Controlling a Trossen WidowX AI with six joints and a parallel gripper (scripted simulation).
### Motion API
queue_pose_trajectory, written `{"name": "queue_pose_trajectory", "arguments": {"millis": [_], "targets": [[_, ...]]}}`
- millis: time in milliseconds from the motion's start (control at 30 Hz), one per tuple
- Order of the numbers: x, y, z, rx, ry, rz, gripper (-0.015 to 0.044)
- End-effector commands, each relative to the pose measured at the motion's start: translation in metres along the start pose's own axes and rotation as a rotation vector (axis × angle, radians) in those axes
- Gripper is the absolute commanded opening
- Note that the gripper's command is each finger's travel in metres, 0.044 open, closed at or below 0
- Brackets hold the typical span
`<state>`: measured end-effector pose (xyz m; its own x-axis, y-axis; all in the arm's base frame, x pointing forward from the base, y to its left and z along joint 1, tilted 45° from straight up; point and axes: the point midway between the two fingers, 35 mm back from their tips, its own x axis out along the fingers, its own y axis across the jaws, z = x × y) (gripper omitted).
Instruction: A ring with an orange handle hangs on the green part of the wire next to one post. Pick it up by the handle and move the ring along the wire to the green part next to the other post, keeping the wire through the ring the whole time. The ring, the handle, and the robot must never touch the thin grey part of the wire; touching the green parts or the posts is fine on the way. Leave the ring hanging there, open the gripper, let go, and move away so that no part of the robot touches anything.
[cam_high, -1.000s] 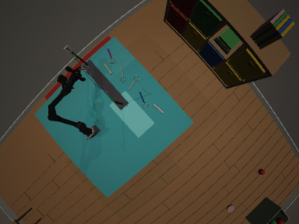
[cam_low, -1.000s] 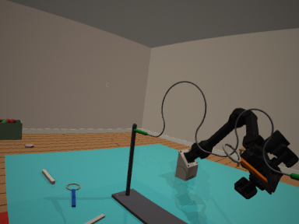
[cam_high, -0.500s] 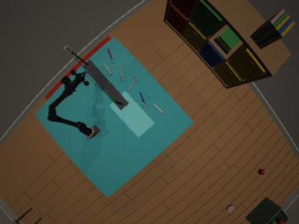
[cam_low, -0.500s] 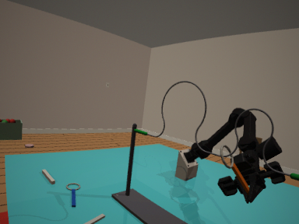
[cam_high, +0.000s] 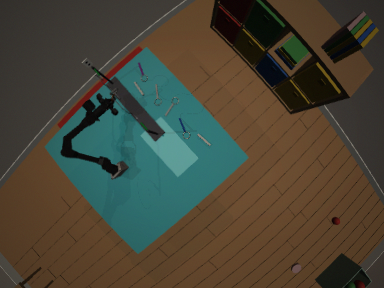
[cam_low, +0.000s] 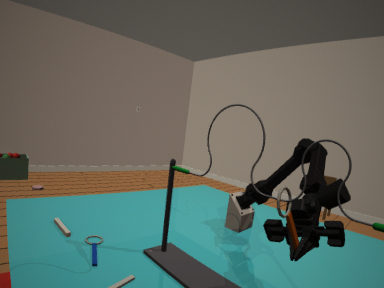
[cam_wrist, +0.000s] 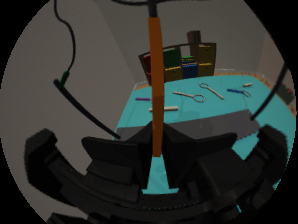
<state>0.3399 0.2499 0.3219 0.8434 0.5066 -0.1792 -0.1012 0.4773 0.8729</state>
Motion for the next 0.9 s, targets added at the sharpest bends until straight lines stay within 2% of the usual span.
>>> {"name": "queue_pose_trajectory", "arguments": {"millis": [0, 867], "targets": [[-0.002, -0.007, 0.002, -0.047, 0.003, -0.019, -0.0150], [-0.010, -0.055, 0.009, -0.210, 0.013, -0.102, -0.0150]]}}
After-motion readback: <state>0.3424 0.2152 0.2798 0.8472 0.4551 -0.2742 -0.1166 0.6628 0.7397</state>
